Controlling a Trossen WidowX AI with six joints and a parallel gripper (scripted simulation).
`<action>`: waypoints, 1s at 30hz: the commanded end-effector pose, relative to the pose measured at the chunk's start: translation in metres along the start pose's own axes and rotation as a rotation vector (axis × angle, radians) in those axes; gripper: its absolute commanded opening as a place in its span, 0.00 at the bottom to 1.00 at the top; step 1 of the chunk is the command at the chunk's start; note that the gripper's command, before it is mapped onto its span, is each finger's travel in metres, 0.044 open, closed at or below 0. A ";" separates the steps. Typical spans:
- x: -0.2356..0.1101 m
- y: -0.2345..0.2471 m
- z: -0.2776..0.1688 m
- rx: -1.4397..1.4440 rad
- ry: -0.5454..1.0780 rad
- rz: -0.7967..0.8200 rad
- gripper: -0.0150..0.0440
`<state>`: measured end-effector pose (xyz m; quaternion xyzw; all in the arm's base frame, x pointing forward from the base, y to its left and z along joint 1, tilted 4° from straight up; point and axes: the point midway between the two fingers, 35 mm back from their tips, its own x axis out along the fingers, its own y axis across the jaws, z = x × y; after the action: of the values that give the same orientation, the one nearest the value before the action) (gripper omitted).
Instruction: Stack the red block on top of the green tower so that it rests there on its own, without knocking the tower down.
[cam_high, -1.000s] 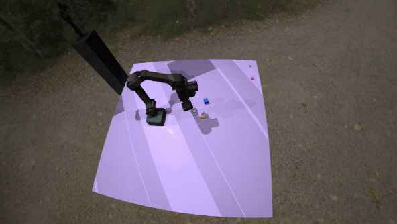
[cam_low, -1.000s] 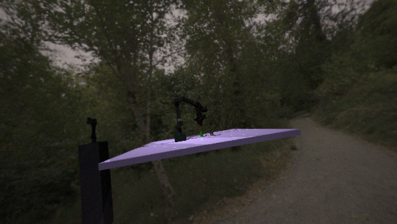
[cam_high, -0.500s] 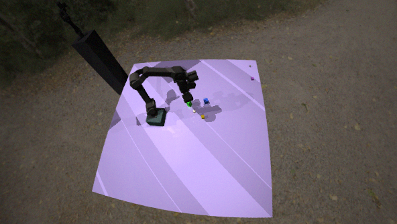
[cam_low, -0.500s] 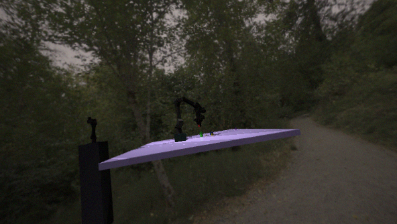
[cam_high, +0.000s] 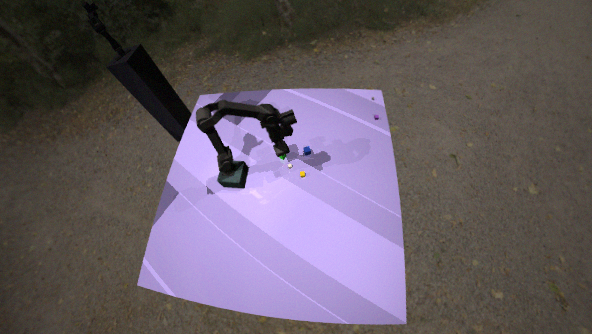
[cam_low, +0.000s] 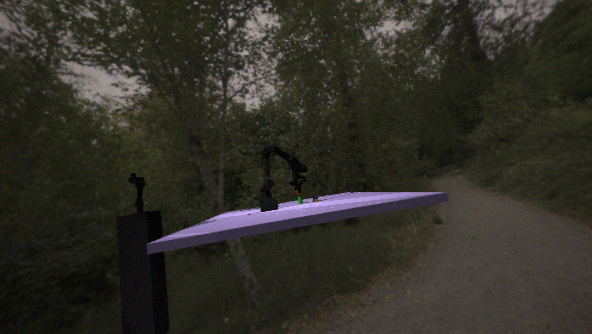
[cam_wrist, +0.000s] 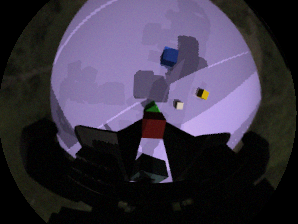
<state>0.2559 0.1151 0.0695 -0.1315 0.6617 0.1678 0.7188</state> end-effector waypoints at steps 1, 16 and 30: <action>0.012 -0.001 0.000 0.002 0.001 -0.004 0.25; 0.030 -0.001 -0.001 0.002 0.001 -0.004 0.25; 0.030 -0.001 -0.001 0.002 0.001 -0.004 0.25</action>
<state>0.2572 0.1160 0.0398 -0.1321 0.6627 0.1681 0.7177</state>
